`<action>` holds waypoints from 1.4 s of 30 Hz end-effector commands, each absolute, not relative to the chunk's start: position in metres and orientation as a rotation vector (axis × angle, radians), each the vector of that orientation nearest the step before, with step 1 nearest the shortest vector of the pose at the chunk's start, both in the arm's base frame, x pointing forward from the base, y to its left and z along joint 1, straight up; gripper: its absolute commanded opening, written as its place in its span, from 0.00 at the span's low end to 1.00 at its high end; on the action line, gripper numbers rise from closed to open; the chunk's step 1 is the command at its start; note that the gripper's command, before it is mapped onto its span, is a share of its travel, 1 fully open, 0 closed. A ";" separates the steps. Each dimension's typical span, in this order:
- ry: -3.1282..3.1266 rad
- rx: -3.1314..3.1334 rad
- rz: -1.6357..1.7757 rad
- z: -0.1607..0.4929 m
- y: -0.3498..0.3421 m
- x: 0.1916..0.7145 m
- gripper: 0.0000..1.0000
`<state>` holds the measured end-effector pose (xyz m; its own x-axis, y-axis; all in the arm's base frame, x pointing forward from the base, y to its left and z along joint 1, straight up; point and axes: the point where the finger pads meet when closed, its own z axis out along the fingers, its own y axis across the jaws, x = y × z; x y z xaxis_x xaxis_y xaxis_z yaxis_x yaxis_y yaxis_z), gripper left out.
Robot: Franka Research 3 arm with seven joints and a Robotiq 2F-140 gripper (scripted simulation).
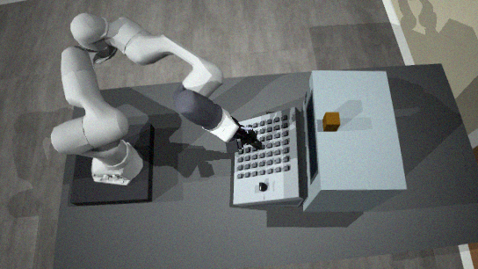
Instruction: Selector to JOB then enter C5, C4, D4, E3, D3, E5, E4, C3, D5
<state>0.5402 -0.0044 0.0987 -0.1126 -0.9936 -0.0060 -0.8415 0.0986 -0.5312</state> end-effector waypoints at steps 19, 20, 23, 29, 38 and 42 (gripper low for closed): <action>2.017 -1.800 -0.581 0.093 -0.006 0.545 0.10; 2.017 -1.800 -0.581 0.093 -0.006 0.545 0.10; 2.017 -1.800 -0.581 0.093 -0.006 0.546 0.10; 2.017 -1.800 -0.581 0.092 -0.006 0.546 0.10; 2.017 -1.800 -0.581 0.092 -0.006 0.546 0.10; 2.017 -1.800 -0.581 0.092 -0.006 0.546 0.10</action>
